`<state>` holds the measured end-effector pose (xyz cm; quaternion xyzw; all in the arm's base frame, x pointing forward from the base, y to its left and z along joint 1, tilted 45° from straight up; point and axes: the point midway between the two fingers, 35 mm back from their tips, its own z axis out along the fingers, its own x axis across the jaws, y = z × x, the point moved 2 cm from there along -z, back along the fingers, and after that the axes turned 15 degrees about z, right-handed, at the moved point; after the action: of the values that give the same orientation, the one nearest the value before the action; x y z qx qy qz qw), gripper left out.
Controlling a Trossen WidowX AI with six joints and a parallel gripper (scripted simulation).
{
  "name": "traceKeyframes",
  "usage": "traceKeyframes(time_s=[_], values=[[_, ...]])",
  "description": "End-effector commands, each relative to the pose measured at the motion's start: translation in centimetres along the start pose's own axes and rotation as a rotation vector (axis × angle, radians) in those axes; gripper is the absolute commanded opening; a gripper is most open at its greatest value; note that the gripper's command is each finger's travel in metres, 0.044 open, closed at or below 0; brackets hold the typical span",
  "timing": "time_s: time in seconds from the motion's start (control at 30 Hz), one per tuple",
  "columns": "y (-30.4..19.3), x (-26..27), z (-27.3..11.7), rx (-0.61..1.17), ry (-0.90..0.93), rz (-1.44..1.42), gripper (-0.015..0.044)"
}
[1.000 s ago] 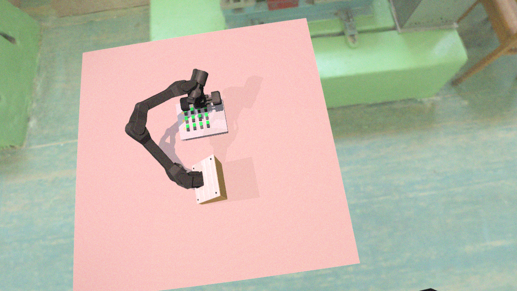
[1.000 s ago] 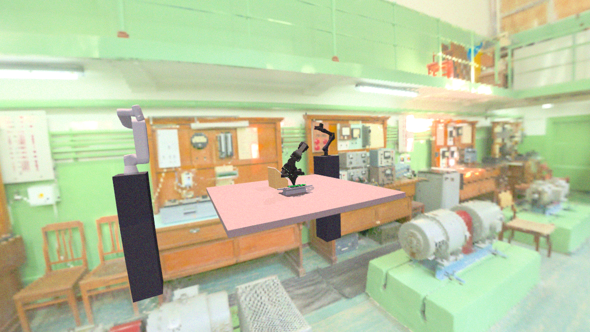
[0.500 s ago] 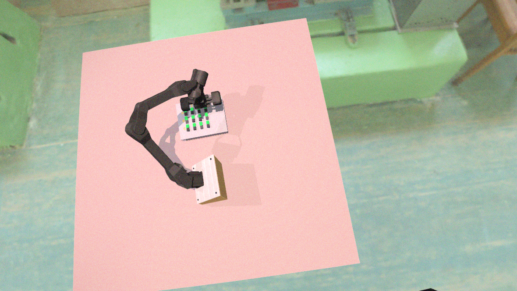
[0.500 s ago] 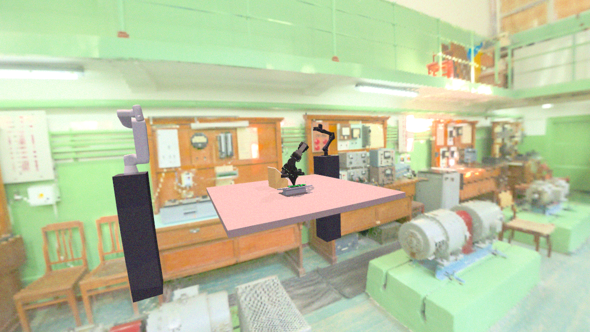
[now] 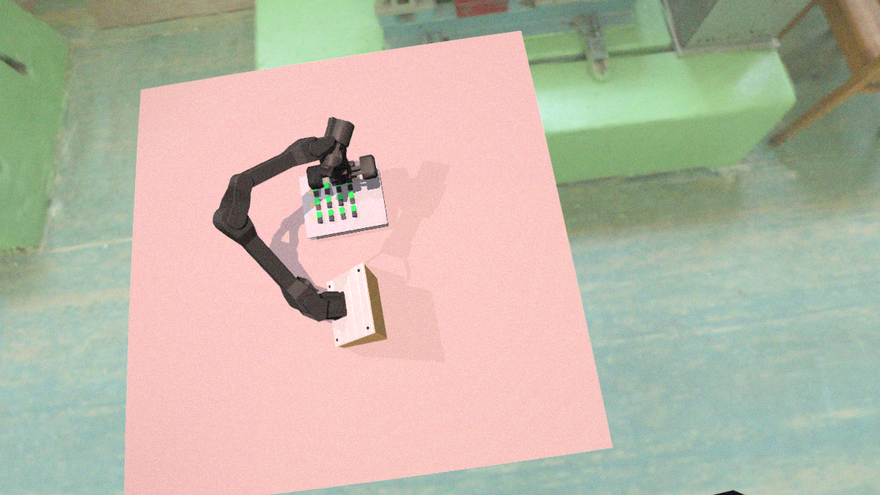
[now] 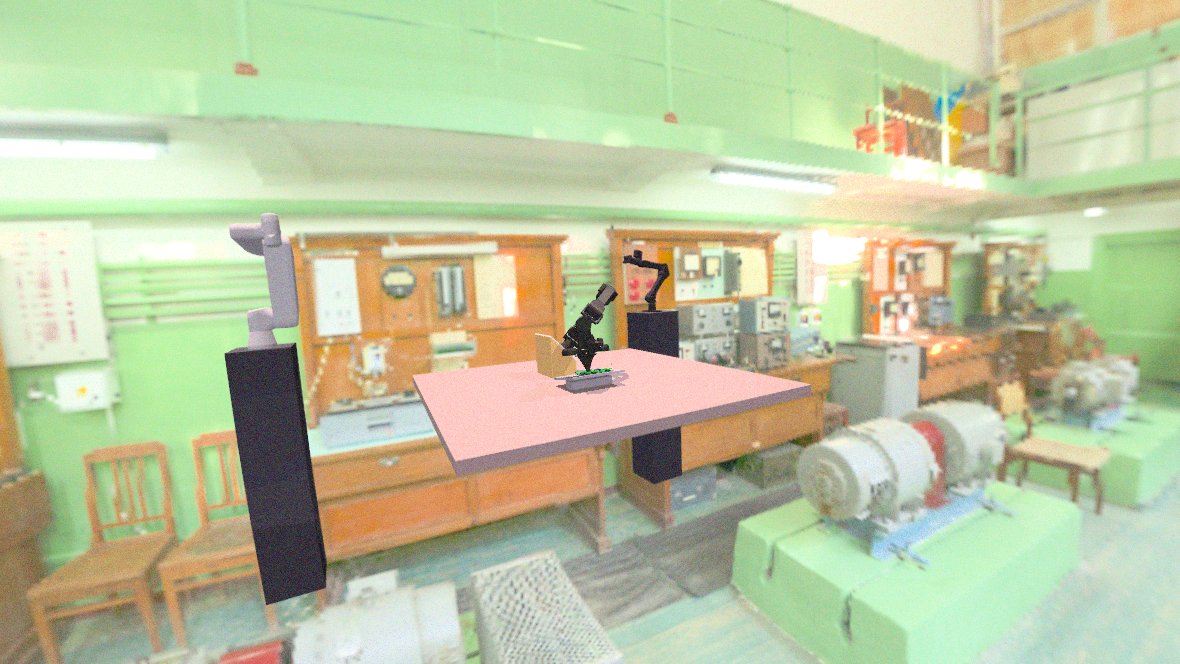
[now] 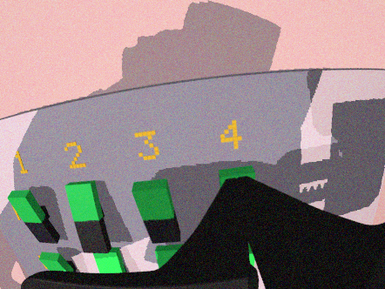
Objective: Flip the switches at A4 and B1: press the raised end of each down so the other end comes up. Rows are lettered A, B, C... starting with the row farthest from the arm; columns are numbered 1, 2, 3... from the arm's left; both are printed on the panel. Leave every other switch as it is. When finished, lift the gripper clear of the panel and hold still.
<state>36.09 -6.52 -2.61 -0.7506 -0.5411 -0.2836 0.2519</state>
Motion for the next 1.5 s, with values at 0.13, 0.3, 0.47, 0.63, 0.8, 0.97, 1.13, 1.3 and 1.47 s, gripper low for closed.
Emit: traceKeyframes(time_s=[0.13,0.3,0.47,0.63,0.8,0.97,1.13,1.3,1.47], values=[[-0.1,-0.1,0.4,0.006,0.004,0.007,0.0000],[-0.1,-0.1,0.4,0.006,0.004,0.007,0.0000],[0.0,-0.2,-3.0,-0.009,0.002,0.004,0.0000],[-0.3,-0.3,-6.2,-0.019,0.007,0.008,0.0000],[-1.3,1.6,-6.3,-0.019,0.006,0.009,0.0000],[-5.3,7.1,-6.2,-0.016,0.009,0.011,0.0000],[-6.7,8.5,-6.1,-0.015,0.012,0.011,0.0000],[-6.5,8.6,-2.9,0.008,0.007,0.011,0.0000],[-6.5,8.6,-2.6,0.010,0.007,0.011,0.0000]])
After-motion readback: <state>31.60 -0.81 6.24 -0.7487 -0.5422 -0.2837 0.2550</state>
